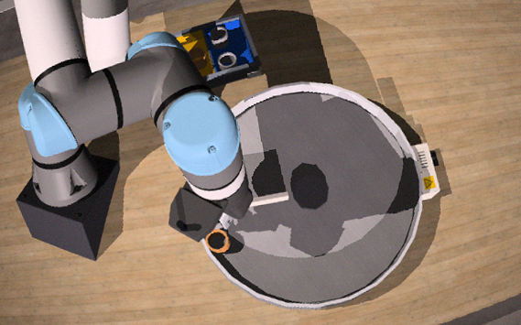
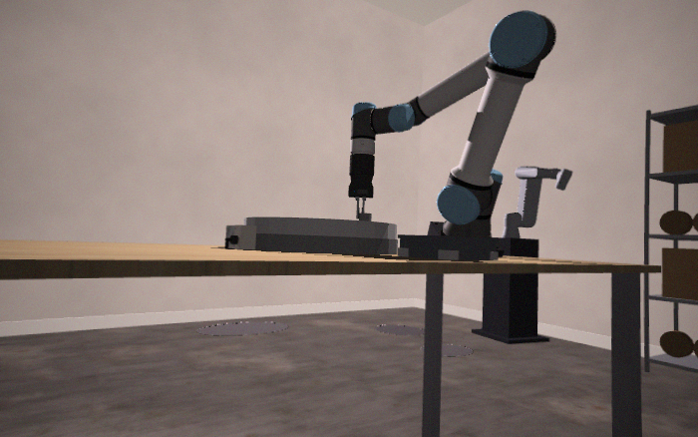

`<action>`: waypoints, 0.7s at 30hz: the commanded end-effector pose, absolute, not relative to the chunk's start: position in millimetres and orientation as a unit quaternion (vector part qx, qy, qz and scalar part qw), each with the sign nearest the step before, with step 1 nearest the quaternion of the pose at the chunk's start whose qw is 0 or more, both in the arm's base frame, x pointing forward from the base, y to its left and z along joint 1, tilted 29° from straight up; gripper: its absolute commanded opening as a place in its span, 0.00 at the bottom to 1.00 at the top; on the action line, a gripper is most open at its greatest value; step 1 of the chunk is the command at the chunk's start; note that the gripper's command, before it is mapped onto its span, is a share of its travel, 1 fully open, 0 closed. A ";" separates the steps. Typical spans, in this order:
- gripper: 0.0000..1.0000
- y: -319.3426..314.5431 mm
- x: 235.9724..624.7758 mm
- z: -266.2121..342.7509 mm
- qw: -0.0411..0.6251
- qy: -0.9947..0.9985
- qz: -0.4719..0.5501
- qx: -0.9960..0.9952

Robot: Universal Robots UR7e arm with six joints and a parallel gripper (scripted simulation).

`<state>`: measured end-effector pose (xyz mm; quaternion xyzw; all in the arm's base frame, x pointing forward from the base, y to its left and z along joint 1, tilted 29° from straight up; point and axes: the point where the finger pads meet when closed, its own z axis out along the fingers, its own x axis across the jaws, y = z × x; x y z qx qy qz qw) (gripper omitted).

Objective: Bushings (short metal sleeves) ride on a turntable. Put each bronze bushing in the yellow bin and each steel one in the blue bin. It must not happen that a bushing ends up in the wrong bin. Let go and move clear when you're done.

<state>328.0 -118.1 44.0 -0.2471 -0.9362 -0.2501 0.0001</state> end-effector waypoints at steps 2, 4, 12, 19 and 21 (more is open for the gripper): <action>0.00 -120.2 328.4 47.3 -0.001 -0.937 -0.249 -0.247; 0.00 -120.2 328.4 47.3 -0.001 -0.937 -0.249 -0.247; 0.00 -121.0 327.8 48.9 -0.001 -0.936 -0.249 -0.247; 0.00 -122.6 327.7 51.8 -0.001 -0.937 -0.249 -0.247; 0.00 -123.0 327.6 52.5 -0.001 -0.937 -0.249 -0.247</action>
